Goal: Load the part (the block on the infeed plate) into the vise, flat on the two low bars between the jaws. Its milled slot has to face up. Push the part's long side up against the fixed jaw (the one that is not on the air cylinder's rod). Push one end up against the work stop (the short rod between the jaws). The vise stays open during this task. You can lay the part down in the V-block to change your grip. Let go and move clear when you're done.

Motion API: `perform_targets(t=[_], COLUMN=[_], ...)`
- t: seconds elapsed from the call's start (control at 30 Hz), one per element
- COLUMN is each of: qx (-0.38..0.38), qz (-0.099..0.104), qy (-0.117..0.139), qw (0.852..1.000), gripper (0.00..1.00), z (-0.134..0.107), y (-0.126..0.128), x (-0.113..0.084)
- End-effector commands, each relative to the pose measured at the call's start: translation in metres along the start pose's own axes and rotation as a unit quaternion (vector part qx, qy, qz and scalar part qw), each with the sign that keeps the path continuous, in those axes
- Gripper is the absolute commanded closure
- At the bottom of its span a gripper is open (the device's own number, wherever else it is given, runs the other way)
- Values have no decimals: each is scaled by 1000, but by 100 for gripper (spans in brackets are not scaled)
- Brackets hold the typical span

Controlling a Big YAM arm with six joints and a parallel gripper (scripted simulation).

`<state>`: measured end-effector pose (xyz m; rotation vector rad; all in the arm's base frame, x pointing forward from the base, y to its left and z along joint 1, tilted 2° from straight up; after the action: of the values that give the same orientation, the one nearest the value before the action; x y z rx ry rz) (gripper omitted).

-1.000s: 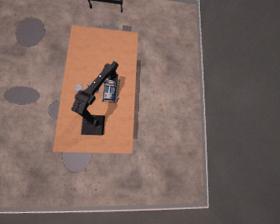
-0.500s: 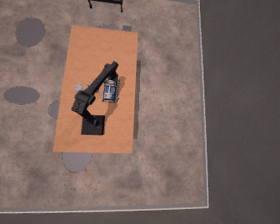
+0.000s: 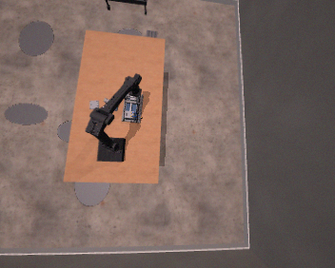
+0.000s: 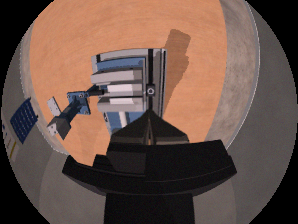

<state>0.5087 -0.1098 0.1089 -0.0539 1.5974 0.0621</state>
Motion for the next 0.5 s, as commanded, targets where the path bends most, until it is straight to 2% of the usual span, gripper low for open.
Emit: perform_targets(t=[0.0,0.23,0.33,0.37,0.4,0.47], qx=[-9,-9,-9,-9,-9,-9], qz=[-1,0,-2,-4,-2,0], qy=[-5,-1,-7,-15,-6,-1], qw=[1000,1000,1000,1000,1000,1000], gripper=[100,100,100,100,100,100], z=[8,5,10,9,5,6], y=[2,3,1,2,3,2], x=[5,16,13,3,15,23])
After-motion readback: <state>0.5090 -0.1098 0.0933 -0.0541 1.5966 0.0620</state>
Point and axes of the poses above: the point where the finger pads meet when closed, its own x axis out along the fingers, its own y axis across the jaws, z = x × y, the point moved 4 cm from there along -x, back along the fingers, and after that the axes turned 1 degree about x, right-handed, at the moved point
